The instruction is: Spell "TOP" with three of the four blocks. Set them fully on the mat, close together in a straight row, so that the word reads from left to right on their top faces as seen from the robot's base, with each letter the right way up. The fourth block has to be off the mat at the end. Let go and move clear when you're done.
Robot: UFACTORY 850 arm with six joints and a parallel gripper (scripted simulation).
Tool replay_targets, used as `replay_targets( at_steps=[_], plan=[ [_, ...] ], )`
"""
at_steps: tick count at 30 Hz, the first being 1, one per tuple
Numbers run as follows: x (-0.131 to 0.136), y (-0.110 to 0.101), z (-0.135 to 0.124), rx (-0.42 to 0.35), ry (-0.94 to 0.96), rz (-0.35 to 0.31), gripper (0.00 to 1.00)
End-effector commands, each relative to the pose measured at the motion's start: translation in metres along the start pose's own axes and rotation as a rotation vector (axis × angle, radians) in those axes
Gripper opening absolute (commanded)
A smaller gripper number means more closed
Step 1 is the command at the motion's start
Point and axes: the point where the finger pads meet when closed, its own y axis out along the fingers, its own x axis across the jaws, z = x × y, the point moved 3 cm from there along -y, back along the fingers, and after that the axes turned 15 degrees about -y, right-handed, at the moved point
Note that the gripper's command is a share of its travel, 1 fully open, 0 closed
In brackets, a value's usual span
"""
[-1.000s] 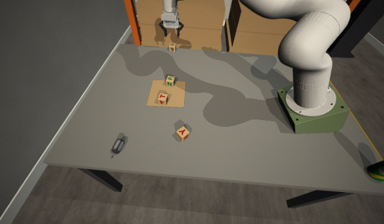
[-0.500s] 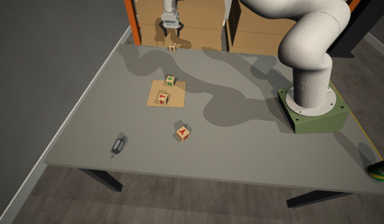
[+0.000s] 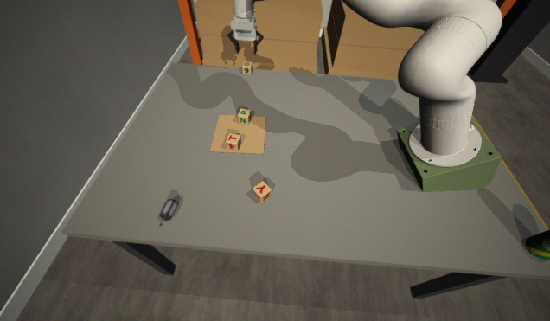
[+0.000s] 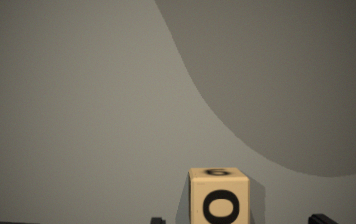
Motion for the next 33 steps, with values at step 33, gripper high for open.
replay_targets(
  at_steps=[33],
  plan=[
    [0.001,0.039,-0.001,-0.002,-0.001,-0.001,0.87]
  ],
)
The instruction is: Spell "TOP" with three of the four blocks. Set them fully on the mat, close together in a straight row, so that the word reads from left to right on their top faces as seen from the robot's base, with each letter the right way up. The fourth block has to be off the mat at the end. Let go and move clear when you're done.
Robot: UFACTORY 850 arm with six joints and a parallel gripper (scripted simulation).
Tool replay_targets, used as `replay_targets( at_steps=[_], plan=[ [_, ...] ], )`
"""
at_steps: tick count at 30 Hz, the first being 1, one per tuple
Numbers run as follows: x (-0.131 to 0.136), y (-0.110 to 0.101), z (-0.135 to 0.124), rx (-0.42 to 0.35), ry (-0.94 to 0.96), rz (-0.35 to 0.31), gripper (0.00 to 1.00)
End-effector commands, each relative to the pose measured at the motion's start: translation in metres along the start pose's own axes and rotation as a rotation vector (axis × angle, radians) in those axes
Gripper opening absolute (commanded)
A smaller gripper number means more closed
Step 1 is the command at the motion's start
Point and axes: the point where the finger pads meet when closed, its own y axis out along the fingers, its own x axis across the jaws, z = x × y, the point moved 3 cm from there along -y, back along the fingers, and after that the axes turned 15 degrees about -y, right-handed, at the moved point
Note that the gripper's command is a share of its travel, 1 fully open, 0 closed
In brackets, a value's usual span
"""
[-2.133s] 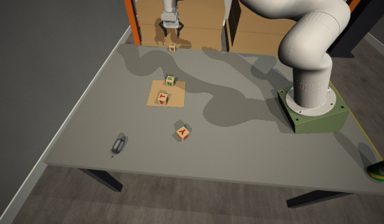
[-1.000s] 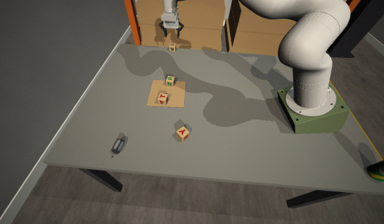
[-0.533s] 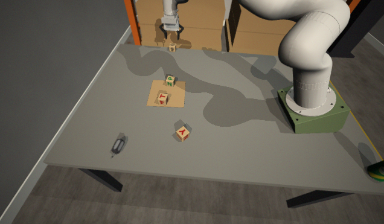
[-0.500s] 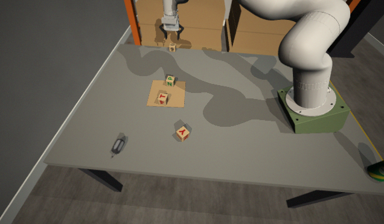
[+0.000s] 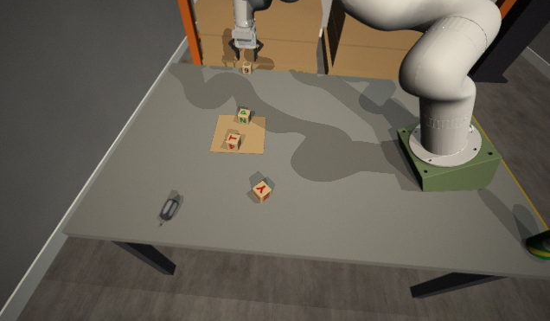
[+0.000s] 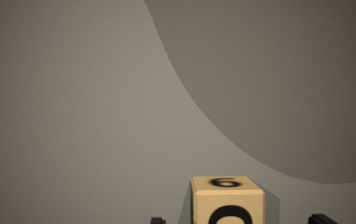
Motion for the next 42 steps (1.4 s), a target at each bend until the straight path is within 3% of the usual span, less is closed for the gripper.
replay_targets(
  at_steps=[1,14,42],
  plan=[
    [0.001,0.001,-0.001,-0.002,-0.001,-0.001,0.87],
    [0.001,0.011,-0.001,-0.002,-0.001,-0.001,0.87],
    [0.001,0.012,-0.001,-0.002,-0.001,-0.001,0.87]
  ],
)
